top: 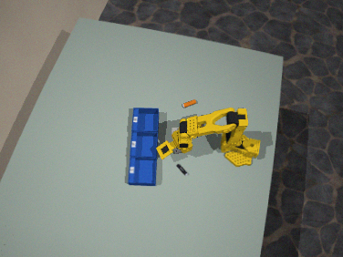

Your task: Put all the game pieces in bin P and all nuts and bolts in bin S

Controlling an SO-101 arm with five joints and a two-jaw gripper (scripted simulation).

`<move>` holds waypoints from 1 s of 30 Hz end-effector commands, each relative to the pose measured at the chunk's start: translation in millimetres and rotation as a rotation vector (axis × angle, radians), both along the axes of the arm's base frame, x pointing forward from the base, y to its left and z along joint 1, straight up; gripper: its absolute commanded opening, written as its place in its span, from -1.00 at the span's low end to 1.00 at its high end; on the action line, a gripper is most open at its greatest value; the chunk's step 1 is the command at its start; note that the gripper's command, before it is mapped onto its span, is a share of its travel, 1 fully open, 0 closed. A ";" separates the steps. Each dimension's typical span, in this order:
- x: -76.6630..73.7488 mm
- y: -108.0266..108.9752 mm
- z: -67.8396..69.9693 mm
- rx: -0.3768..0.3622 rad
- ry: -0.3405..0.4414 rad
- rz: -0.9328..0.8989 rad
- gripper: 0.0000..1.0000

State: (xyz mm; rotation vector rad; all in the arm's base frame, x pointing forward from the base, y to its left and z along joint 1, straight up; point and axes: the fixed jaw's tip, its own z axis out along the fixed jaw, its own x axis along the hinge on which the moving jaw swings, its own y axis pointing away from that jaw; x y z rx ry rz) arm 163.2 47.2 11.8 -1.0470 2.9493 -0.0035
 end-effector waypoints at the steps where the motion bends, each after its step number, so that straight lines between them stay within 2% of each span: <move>1: 1.2 -0.9 -3.5 0.001 0.001 0.002 -0.43; 21: 1.2 -0.9 -3.5 0.001 0.001 0.002 -0.43; 30: 1.2 -0.9 -3.5 0.001 0.001 0.002 -0.53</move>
